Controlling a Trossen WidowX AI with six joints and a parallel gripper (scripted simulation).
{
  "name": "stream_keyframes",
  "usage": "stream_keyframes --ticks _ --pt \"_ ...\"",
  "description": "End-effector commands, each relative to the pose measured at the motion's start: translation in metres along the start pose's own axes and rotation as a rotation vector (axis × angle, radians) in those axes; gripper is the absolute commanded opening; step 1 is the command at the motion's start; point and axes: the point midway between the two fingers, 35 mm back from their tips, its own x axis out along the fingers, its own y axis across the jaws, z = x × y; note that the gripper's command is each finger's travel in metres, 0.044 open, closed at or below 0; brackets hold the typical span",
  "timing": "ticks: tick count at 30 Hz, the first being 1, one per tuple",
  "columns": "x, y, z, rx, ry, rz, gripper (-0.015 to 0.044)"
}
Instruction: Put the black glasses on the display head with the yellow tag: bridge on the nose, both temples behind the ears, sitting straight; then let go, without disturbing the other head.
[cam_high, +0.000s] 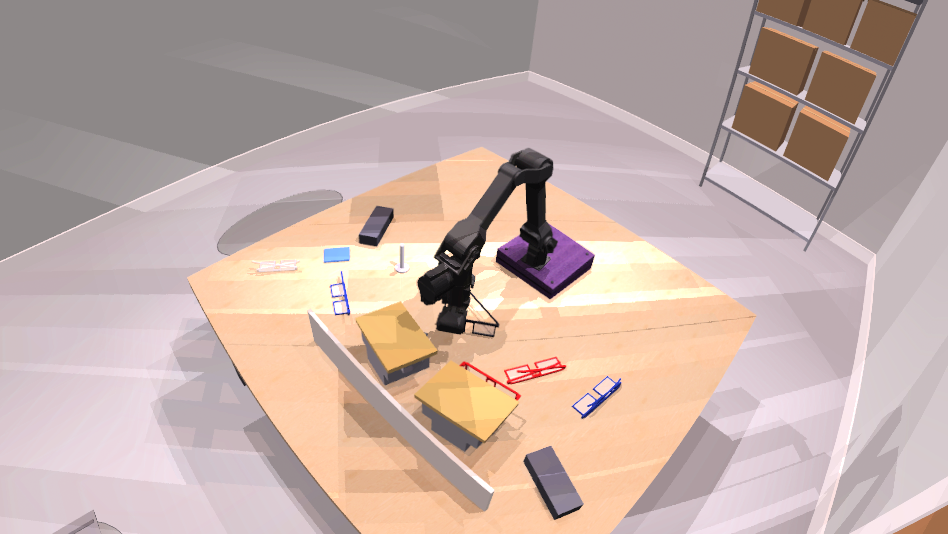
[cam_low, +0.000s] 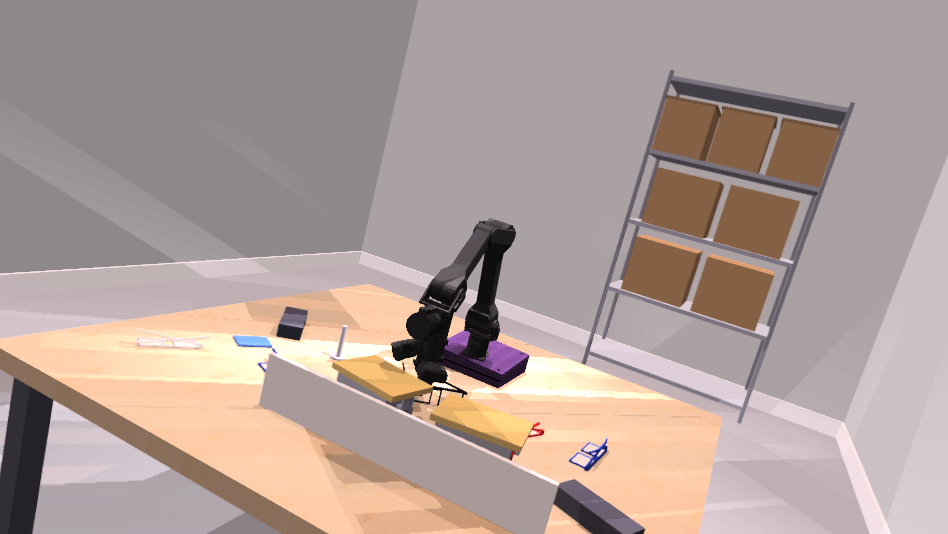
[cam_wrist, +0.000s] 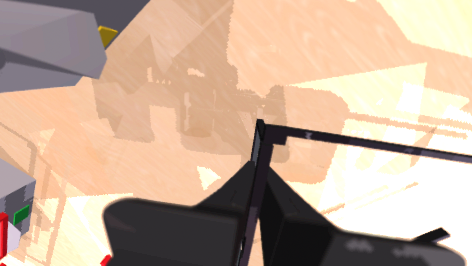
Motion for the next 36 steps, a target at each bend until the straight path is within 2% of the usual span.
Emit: stream_keyframes --ticks 1,18,27,36 --pt "-0.003 0.0 0.0 0.0 0.0 0.0 0.0" --pt "-0.1 0.002 0.004 0.003 0.0 0.004 0.0" --pt "-0.103 0.0 0.009 -0.025 0.0 0.004 0.0" --pt "-0.104 -0.013 0.042 -0.211 -0.004 0.0 0.0"
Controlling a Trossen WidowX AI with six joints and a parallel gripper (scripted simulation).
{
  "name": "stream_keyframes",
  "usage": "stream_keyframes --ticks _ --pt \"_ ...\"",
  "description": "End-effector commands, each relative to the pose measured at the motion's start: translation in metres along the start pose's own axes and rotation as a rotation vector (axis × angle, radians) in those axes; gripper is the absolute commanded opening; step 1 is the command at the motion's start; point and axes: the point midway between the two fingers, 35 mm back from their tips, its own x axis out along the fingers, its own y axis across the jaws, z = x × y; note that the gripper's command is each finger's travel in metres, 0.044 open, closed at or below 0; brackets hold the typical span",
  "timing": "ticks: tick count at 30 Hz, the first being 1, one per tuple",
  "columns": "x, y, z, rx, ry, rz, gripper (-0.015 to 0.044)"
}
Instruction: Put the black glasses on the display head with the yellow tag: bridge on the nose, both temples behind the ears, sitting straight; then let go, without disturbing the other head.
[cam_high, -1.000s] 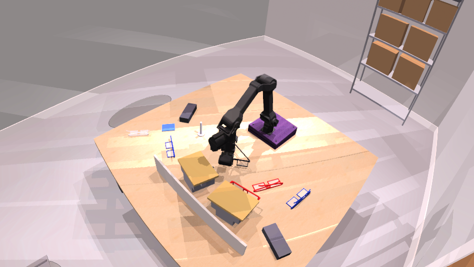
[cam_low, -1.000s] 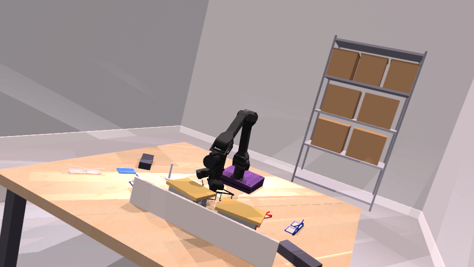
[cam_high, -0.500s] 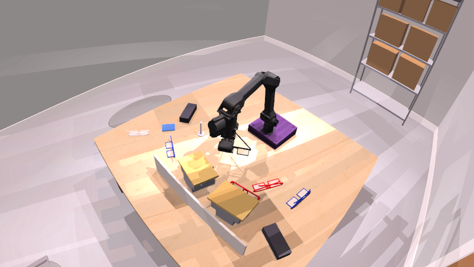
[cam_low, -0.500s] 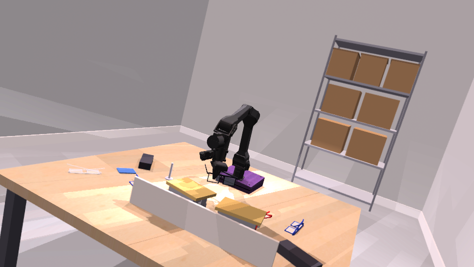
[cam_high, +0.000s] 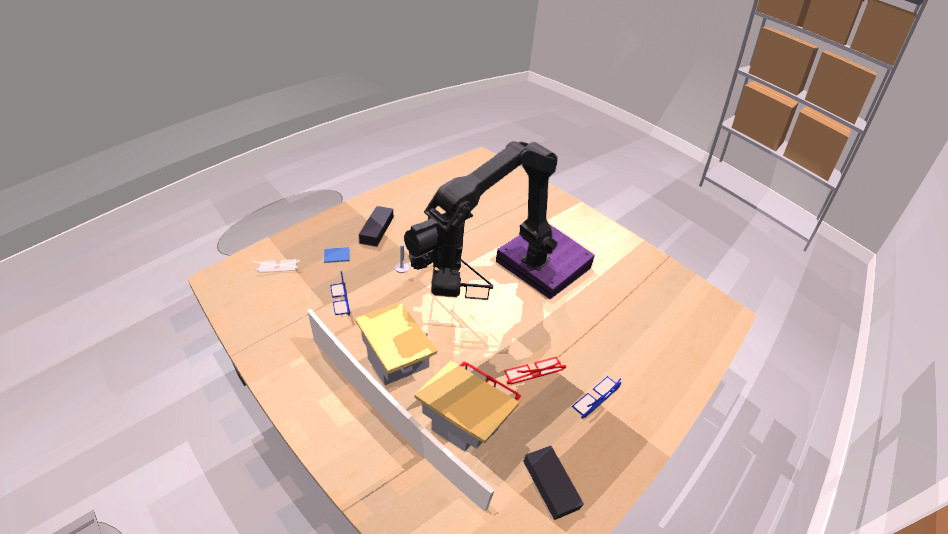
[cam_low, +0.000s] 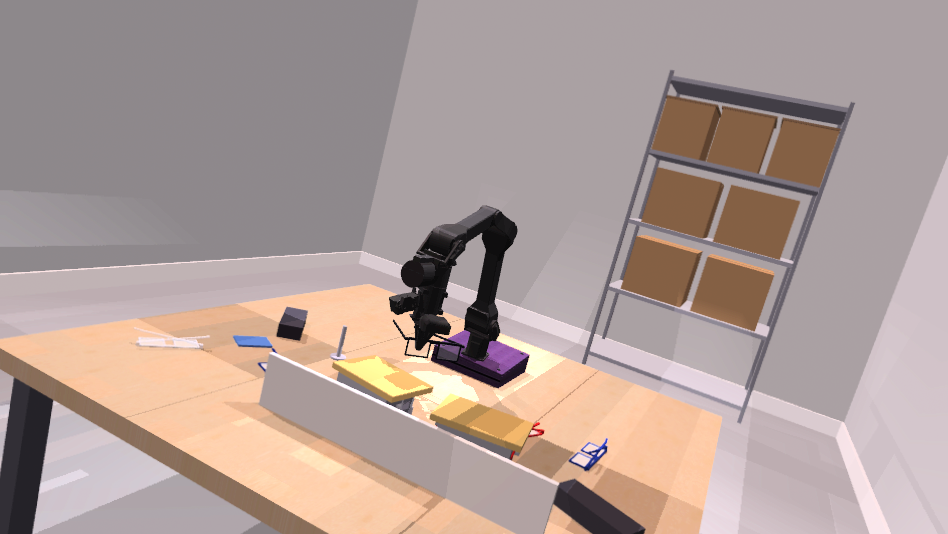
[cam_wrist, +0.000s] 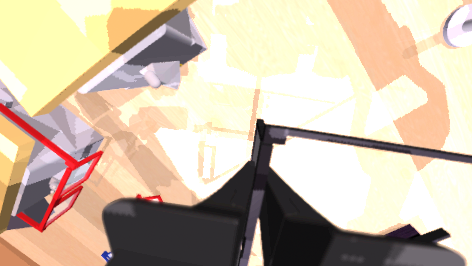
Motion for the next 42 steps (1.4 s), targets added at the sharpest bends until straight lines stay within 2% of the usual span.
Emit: stream_keyframes --ticks 1,36,42 --pt "0.0 -0.01 0.016 -0.098 0.003 -0.001 0.0" --pt "-0.002 -0.127 0.124 -0.878 -0.002 -0.014 0.0" --pt "-0.002 -0.133 0.127 -0.911 -0.002 -0.015 0.0"
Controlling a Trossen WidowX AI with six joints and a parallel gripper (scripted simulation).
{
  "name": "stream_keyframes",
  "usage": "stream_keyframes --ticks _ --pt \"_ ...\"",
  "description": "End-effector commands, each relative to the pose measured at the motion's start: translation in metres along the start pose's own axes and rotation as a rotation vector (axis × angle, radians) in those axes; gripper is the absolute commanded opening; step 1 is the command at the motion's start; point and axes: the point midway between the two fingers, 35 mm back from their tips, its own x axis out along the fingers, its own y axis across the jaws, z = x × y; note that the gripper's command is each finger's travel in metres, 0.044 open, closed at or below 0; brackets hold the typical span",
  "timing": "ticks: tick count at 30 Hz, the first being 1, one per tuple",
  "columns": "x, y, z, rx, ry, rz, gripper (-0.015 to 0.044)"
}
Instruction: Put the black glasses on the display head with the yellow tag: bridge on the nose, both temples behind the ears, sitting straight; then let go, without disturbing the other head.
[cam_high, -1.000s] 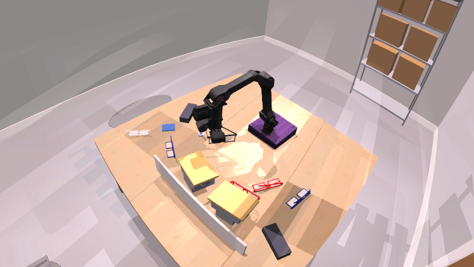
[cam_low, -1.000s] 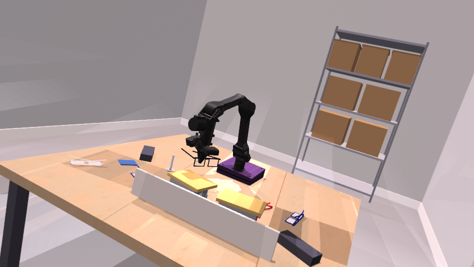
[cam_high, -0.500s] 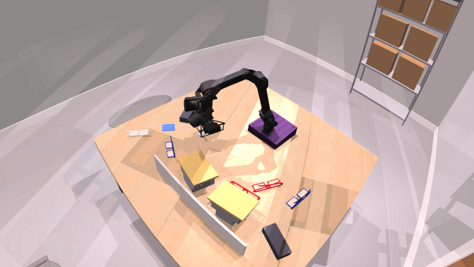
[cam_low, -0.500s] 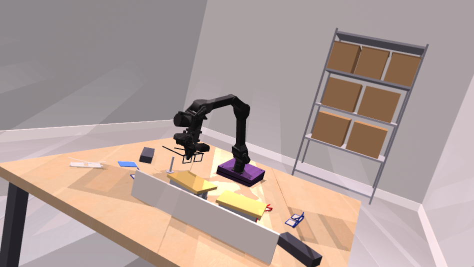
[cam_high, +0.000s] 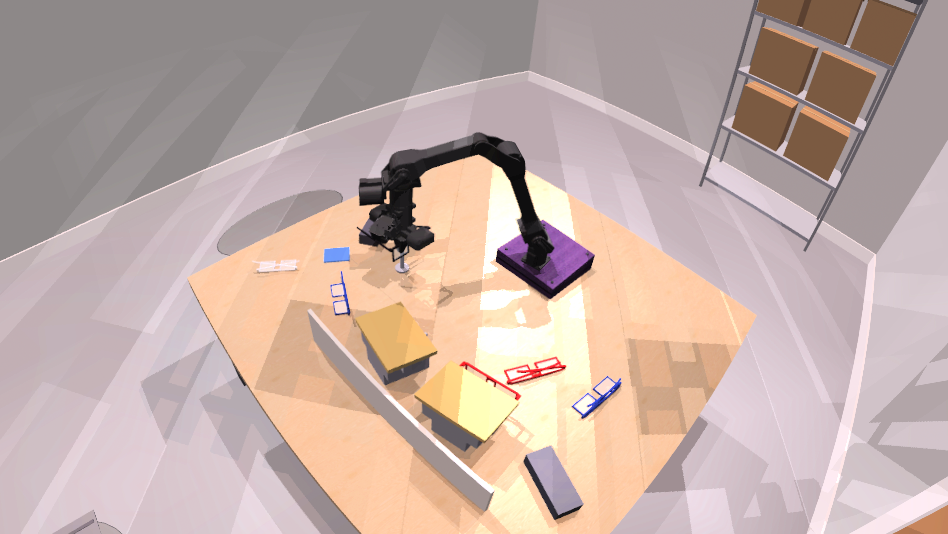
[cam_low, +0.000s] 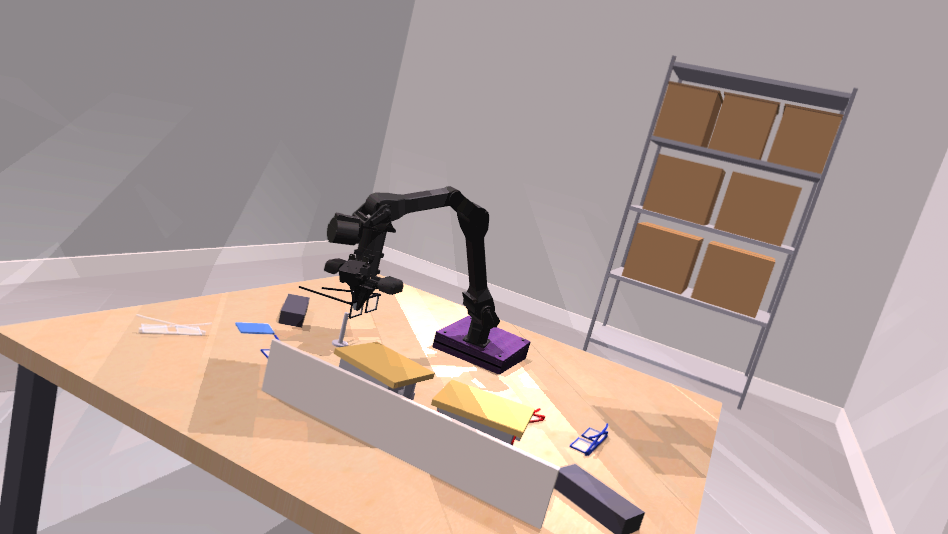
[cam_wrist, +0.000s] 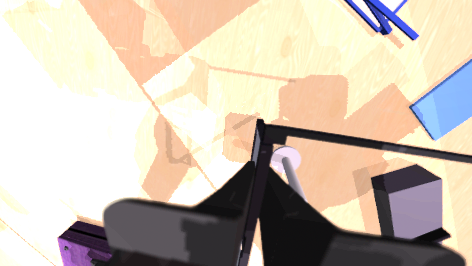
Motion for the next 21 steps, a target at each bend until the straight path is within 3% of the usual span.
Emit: stream_keyframes --ticks 1,15,21 --pt "0.0 -0.003 0.0 -0.035 -0.004 0.004 0.0" --pt "0.056 -0.003 0.0 -0.035 -0.004 0.004 0.0" --pt "0.059 -0.003 0.0 -0.035 -0.004 0.004 0.0"
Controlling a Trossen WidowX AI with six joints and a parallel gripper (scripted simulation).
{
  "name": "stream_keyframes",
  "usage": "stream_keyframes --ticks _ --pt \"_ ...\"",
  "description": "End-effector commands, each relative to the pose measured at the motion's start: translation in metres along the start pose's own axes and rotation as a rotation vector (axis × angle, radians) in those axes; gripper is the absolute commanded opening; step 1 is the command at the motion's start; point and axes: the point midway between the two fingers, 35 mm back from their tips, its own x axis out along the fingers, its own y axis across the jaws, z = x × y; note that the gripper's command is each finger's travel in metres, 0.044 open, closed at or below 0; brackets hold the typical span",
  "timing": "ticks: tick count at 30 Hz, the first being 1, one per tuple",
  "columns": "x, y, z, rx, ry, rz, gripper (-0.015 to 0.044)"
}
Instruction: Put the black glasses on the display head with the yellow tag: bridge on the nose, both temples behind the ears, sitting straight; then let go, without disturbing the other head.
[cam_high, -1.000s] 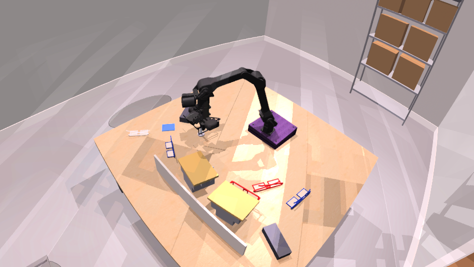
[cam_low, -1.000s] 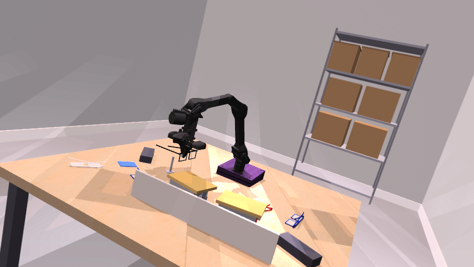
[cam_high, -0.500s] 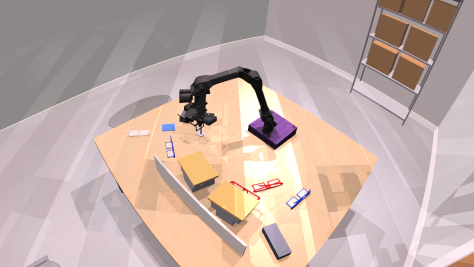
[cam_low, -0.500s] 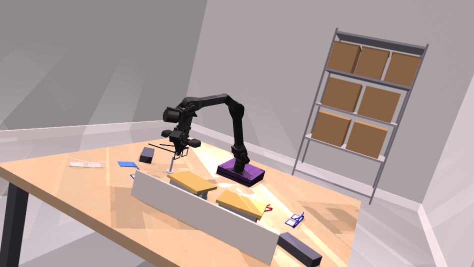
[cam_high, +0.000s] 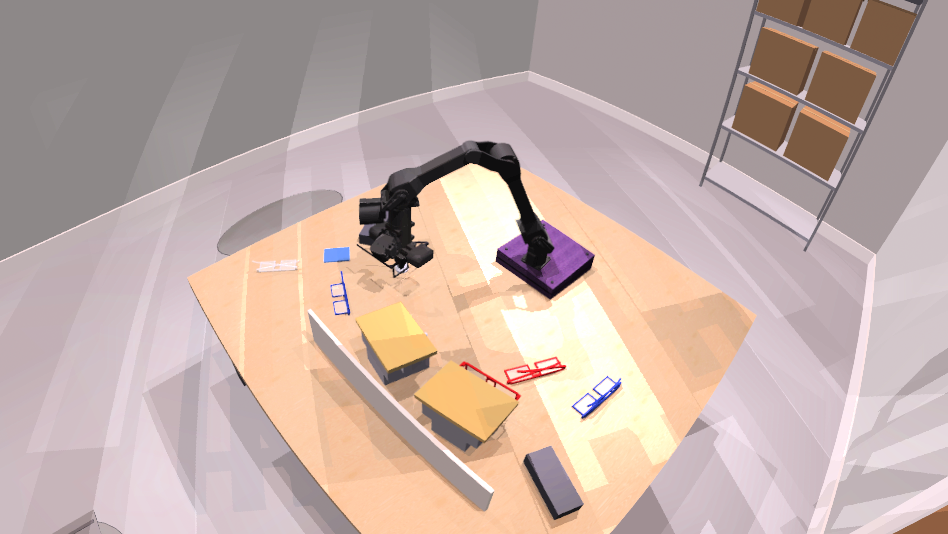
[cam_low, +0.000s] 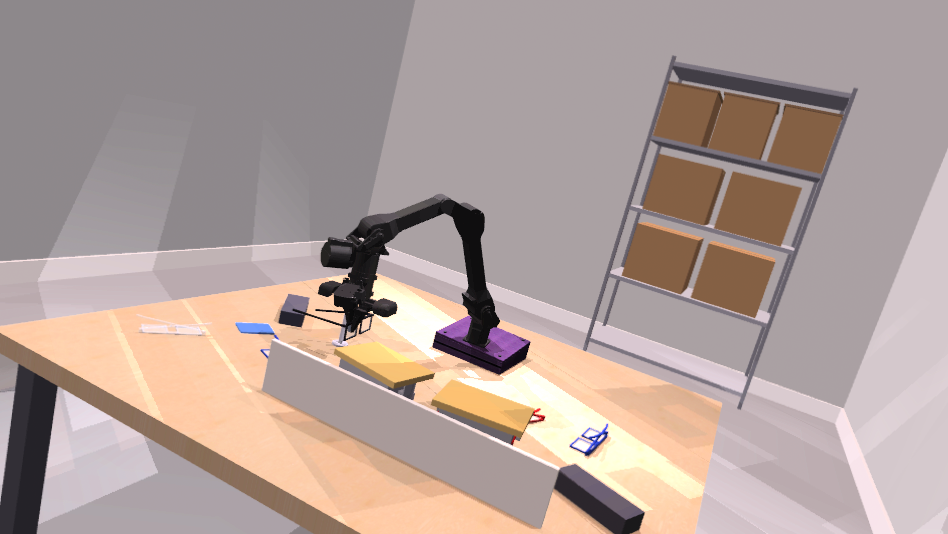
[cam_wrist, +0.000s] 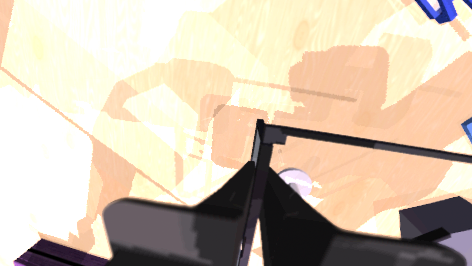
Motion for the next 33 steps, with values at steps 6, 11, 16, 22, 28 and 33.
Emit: stream_keyframes --ticks 6,11,16,22,28,33 --pt "0.003 0.004 0.006 -0.003 -0.008 -0.001 0.0" --pt "0.003 0.006 0.009 -0.002 -0.008 -0.001 0.0" --pt "0.003 0.008 0.011 -0.002 -0.008 -0.001 0.0" --pt "0.003 0.011 0.015 -0.002 -0.009 -0.001 0.0" --pt "0.003 0.015 0.019 -0.002 -0.009 0.0 0.0" --pt "0.002 0.017 0.023 -0.002 -0.01 0.0 0.0"
